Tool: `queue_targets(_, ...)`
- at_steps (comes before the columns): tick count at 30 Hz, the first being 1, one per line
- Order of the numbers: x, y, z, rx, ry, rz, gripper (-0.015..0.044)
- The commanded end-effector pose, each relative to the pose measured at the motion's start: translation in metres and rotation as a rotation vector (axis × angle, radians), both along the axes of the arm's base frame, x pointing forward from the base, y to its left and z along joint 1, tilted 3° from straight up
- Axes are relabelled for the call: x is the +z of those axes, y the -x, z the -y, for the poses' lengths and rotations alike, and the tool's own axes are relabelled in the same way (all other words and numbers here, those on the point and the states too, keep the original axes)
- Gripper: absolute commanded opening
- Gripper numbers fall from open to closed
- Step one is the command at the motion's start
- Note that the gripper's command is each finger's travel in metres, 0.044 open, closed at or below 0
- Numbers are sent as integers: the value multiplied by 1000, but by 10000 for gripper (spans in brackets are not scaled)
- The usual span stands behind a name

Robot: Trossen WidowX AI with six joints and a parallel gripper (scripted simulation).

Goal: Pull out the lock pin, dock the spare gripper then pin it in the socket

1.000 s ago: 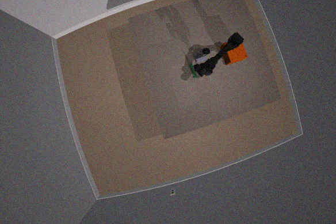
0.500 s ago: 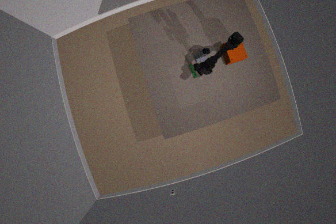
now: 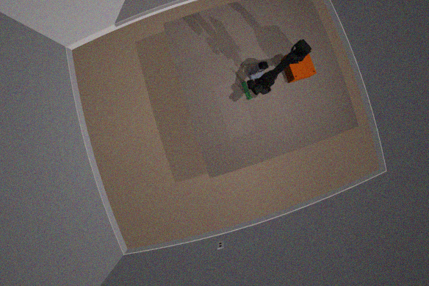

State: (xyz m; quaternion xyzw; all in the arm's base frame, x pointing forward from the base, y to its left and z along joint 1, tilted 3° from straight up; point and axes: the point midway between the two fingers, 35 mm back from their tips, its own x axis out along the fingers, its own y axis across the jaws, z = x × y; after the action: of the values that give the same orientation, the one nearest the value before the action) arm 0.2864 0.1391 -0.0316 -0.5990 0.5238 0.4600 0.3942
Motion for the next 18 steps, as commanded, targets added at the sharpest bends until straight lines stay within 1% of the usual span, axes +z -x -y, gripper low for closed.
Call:
queue_targets(1,-1,0,4,3,4,0,0)
queue_targets(18,0,-2,11,3,4,-2,0)
